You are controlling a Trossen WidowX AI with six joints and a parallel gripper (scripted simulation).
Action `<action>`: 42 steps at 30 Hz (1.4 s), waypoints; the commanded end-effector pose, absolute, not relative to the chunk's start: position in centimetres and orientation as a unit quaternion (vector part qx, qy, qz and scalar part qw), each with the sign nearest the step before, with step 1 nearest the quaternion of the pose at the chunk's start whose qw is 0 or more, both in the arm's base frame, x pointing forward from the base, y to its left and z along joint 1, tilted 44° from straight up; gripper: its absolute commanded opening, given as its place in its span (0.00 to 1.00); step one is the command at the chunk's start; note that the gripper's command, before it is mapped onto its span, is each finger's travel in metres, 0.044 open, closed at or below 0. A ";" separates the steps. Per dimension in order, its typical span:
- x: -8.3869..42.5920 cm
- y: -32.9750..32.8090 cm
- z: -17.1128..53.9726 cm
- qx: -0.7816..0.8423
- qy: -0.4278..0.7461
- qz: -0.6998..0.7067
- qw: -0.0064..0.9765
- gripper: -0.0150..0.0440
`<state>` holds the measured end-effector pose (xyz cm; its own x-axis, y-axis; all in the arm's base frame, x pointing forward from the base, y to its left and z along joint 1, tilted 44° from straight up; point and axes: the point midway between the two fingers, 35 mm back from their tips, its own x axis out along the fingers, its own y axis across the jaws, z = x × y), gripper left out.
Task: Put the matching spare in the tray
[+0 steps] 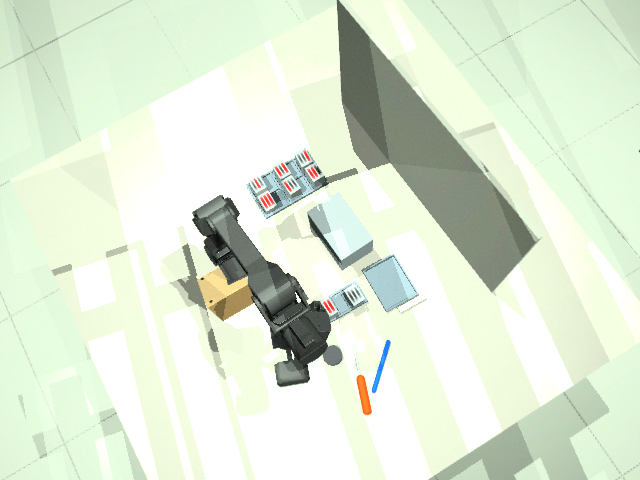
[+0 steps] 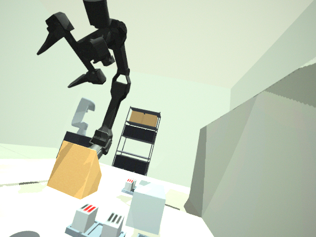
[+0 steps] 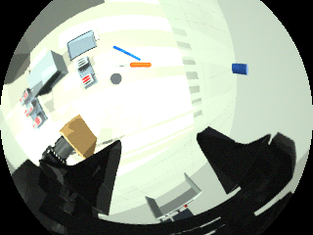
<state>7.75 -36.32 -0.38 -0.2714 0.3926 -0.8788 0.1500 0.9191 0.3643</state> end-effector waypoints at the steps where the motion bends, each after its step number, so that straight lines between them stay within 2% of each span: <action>1: 14.0 -33.7 0.2 0.167 0.773 0.117 0.602 1.00; 11: 28.7 -22.4 2.6 0.159 0.718 0.188 0.650 1.00; 19: 36.0 -9.6 5.5 0.172 0.679 0.278 0.657 1.00; 24: 37.7 -1.9 7.4 0.185 0.663 0.332 0.645 1.00; 42: 37.7 -1.6 7.4 0.186 0.662 0.334 0.644 1.00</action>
<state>37.78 -1.79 7.45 -0.1000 0.6736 -0.7323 -0.1897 0.7096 0.6786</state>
